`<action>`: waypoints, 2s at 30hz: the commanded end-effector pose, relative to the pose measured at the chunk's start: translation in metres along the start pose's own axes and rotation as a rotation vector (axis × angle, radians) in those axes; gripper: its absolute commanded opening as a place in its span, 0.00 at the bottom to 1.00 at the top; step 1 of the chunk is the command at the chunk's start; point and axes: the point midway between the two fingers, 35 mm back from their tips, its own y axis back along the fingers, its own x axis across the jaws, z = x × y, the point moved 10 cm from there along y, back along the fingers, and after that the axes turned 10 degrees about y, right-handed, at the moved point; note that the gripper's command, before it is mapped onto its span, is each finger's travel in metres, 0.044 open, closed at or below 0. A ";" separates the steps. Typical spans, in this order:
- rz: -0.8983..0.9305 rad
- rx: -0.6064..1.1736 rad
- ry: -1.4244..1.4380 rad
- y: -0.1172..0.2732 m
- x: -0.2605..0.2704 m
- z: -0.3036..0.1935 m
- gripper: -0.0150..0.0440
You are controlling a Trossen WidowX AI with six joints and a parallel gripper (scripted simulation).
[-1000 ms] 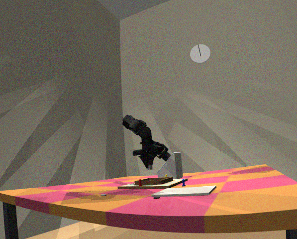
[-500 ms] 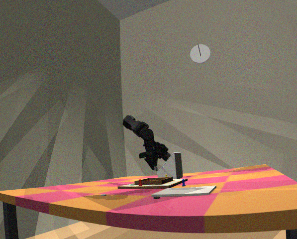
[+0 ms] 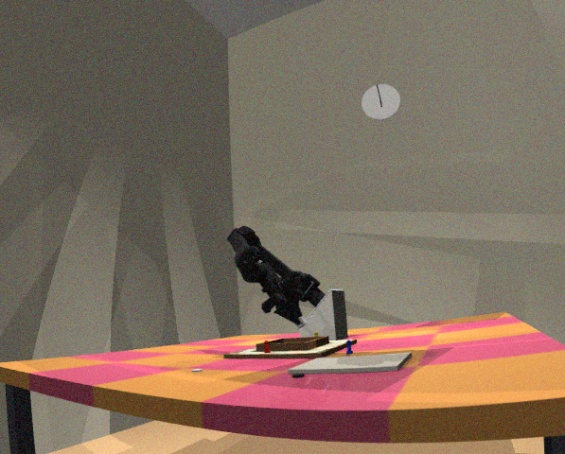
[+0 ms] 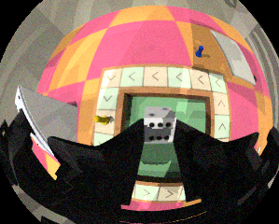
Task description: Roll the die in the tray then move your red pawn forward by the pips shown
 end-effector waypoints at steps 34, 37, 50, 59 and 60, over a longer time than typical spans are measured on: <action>-0.148 -0.265 0.045 0.044 0.010 -0.031 0.25; -0.148 -0.265 0.045 0.044 0.010 -0.031 0.25; -0.150 -0.269 0.043 0.061 0.009 -0.020 0.74; -0.068 -0.133 0.016 0.064 0.004 0.003 1.00; -0.025 -0.033 0.003 0.055 0.001 0.012 1.00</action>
